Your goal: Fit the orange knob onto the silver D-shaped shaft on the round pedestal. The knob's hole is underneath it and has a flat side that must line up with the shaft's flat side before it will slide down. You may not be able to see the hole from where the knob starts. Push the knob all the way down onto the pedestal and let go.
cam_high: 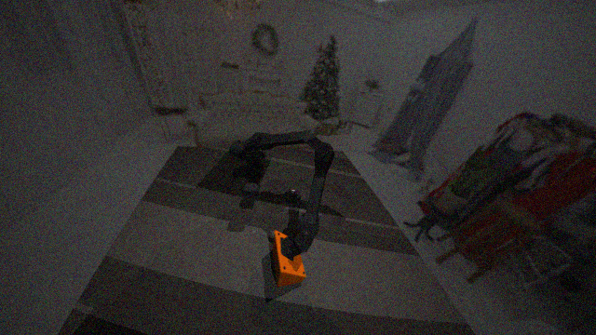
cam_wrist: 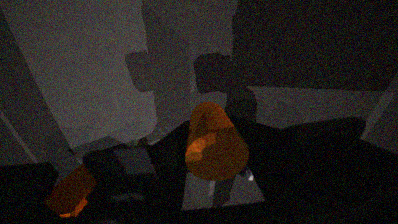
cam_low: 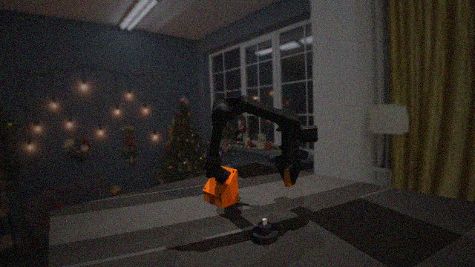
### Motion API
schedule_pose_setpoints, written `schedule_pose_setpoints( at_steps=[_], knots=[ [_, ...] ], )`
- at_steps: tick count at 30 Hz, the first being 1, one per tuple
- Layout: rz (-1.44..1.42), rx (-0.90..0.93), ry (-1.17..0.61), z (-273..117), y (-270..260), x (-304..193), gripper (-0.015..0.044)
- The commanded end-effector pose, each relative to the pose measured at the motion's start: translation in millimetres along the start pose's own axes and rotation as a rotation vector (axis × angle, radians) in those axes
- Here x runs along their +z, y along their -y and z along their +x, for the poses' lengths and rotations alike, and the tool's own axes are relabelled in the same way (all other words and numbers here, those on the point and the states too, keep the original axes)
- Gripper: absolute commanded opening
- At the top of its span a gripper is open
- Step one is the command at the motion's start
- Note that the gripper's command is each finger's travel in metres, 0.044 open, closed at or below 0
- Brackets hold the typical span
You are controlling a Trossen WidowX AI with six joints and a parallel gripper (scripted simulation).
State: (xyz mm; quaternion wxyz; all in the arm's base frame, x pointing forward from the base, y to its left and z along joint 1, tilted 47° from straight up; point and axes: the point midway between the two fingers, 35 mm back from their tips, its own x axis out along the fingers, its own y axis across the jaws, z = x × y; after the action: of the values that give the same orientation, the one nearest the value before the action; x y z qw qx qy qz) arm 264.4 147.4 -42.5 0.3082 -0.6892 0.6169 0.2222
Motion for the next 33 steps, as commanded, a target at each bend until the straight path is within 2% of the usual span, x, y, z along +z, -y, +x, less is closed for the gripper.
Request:
schedule_pose_setpoints(
  at_steps=[1,9,33],
  knots=[
    [0.008,-0.007,0.007,-30.7,-3.1,-2.5,0.0],
    [0.005,-0.038,0.006,-32.1,-4.1,-2.3,0.0],
    [-0.001,-0.553,0.008,-79.8,-24.3,-4.2,0.0]
  ],
)
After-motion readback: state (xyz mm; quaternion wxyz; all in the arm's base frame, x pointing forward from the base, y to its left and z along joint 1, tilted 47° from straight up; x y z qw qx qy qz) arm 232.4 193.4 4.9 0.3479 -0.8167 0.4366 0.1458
